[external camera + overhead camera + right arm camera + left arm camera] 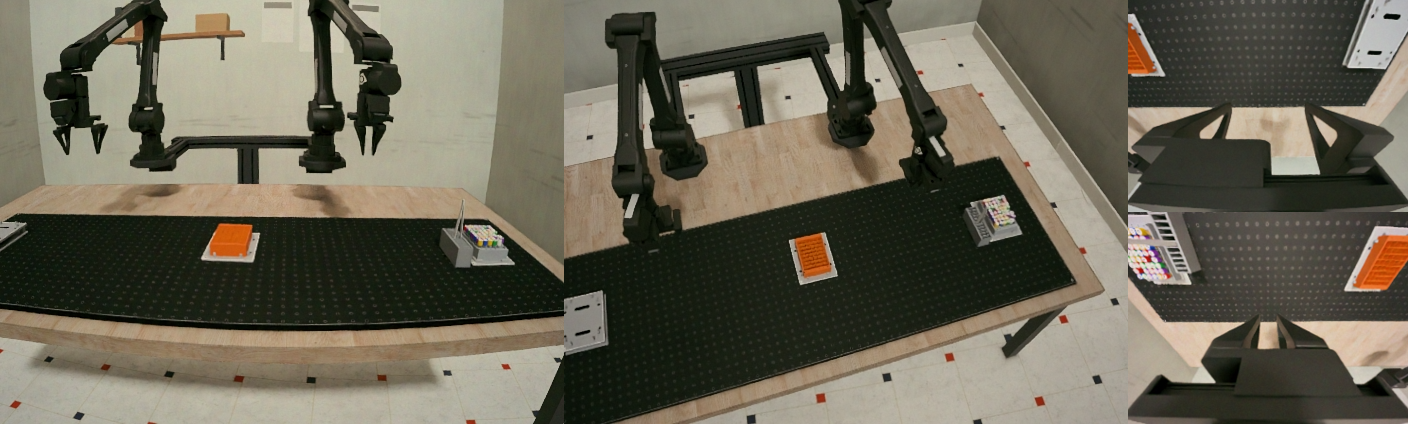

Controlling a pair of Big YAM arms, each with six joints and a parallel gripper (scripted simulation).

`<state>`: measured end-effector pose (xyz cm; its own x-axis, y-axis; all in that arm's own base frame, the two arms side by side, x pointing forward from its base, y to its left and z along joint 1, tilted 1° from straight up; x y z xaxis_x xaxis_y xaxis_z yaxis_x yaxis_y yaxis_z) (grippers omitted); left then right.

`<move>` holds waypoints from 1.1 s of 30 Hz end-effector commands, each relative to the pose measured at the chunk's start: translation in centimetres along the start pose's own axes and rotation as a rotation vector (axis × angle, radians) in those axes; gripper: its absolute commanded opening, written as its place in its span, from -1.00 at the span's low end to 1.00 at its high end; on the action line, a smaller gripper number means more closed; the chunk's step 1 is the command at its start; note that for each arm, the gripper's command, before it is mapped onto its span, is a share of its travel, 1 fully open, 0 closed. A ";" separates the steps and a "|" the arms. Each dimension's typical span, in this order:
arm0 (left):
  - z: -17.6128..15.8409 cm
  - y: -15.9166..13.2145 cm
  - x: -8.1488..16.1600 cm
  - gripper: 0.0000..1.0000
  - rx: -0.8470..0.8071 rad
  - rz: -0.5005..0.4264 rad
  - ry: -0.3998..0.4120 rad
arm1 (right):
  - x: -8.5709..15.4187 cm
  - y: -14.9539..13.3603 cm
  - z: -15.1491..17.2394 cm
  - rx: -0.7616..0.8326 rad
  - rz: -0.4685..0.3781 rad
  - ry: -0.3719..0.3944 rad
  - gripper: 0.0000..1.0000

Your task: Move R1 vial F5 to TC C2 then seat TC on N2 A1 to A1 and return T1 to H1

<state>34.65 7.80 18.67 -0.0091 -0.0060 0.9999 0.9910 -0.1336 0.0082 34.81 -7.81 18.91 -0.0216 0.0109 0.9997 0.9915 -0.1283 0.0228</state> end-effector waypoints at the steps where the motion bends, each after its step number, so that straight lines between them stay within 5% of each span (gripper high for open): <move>1: 0.4 0.9 1.2 -0.52 0.011 -0.034 0.014 | 0.0 0.2 0.0 0.020 0.016 0.003 1.00; 9: 0.4 0.9 1.2 -0.52 0.011 -0.034 0.014 | 0.0 0.2 0.0 0.014 0.016 0.003 1.00; 33: 9.1 3.4 -0.4 -0.52 -0.015 -0.051 0.029 | 0.0 0.2 0.0 0.014 0.016 0.003 1.00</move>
<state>37.03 14.30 17.03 -0.0072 -0.0083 0.9999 0.9903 -0.1388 0.0060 34.80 -7.81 18.90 -0.0200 0.0106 0.9997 0.9923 -0.1222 0.0212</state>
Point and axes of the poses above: on each arm, the point where the finger pads meet when closed, its own x axis back along the fingers, its own z axis across the jaws, y = z × x, the point moved 9 cm from there along x, back along the fingers, and after that the axes turned 7 degrees about -x, right-handed, at the moved point
